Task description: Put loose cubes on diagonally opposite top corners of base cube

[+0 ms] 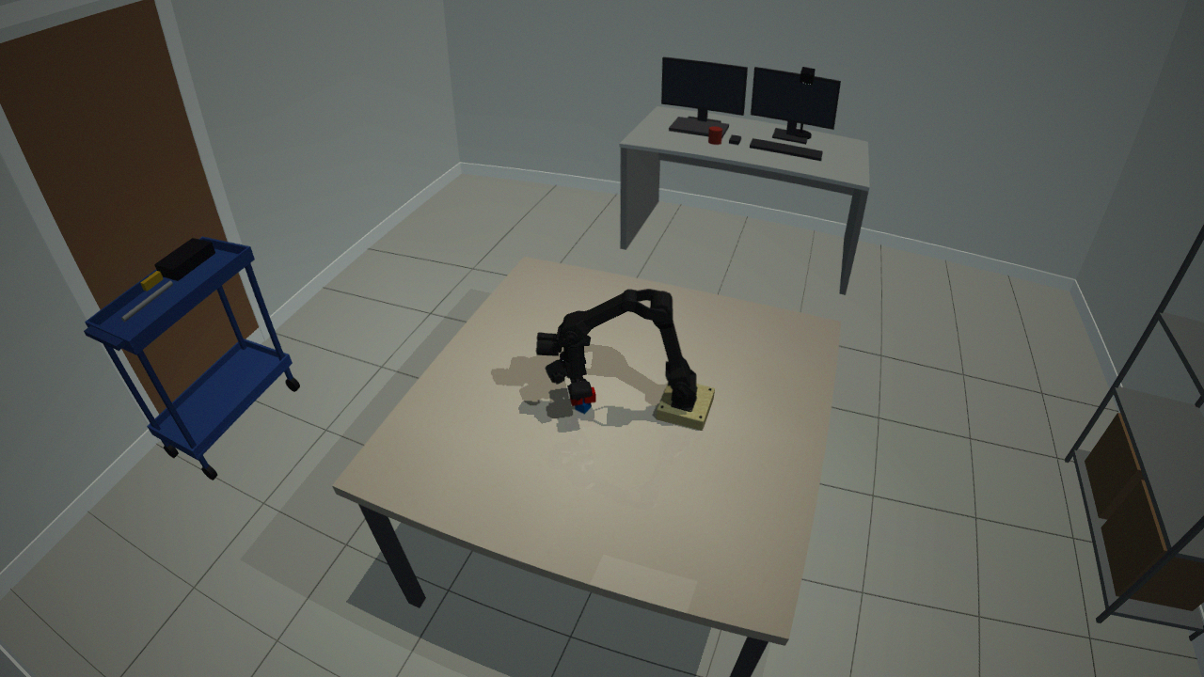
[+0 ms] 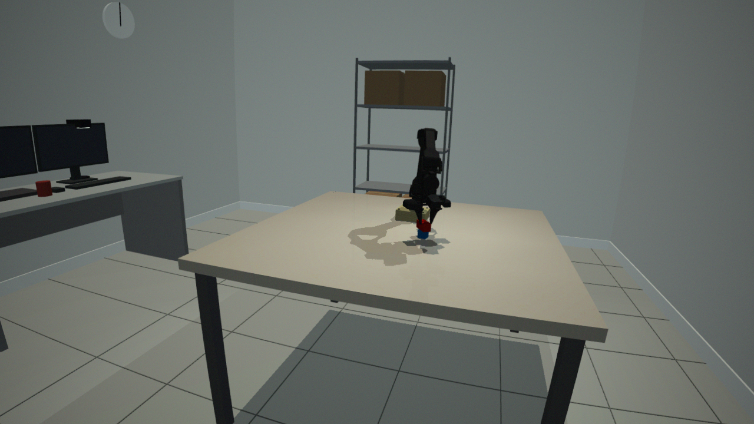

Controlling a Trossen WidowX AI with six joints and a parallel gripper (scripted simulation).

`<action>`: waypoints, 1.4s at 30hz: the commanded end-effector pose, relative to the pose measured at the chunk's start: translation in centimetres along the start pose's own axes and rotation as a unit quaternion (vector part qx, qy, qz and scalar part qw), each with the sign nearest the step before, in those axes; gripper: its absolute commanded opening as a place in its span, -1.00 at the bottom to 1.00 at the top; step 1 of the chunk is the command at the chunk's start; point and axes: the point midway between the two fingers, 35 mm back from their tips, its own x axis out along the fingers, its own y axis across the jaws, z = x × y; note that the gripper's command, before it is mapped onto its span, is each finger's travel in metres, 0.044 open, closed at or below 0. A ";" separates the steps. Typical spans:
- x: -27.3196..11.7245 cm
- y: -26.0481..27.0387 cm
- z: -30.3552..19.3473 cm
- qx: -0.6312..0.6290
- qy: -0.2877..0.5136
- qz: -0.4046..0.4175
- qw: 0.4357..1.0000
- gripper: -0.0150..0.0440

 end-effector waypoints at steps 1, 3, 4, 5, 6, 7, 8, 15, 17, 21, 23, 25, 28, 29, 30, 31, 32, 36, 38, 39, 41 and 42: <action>-0.8 0.0 0.2 -0.001 -0.006 -0.002 1.000 0.20; -1.1 0.0 0.2 -0.001 -0.006 -0.002 1.000 0.20; -1.2 0.0 0.2 -0.001 -0.006 -0.002 1.000 0.20; -1.4 0.0 0.2 -0.001 -0.006 -0.002 1.000 0.20; -1.5 0.0 0.2 -0.001 -0.006 -0.002 1.000 0.20; -1.6 0.0 0.2 -0.001 -0.006 -0.002 1.000 0.20; -1.8 0.0 0.2 -0.001 -0.006 -0.002 1.000 0.20; -2.7 0.0 0.2 -0.001 -0.006 -0.002 1.000 0.20; -3.0 0.0 0.2 -0.001 -0.006 -0.002 1.000 0.20; -3.6 0.0 0.2 -0.001 -0.006 -0.002 1.000 0.20; -3.9 0.0 0.2 -0.001 -0.006 -0.002 1.000 0.20; -4.2 0.0 0.2 -0.001 -0.006 -0.002 1.000 0.20; -4.6 0.0 0.2 -0.001 -0.006 -0.002 1.000 0.20; -4.8 0.0 0.2 -0.001 -0.006 -0.002 1.000 0.20; -4.9 0.0 0.2 -0.001 -0.006 -0.002 1.000 0.20; -5.1 0.0 0.2 -0.001 -0.006 -0.002 1.000 0.20; -5.2 0.0 0.1 -0.001 -0.006 -0.002 1.000 0.20; -5.8 0.0 0.1 -0.001 -0.006 -0.002 1.000 0.20; -5.8 0.0 0.1 -0.001 -0.006 -0.002 1.000 0.20; -5.8 0.0 0.1 -0.001 -0.006 -0.002 1.000 0.20; -5.9 0.0 0.1 0.000 -0.005 -0.002 1.000 0.38; -6.0 0.0 0.1 0.000 -0.004 -0.001 1.000 0.47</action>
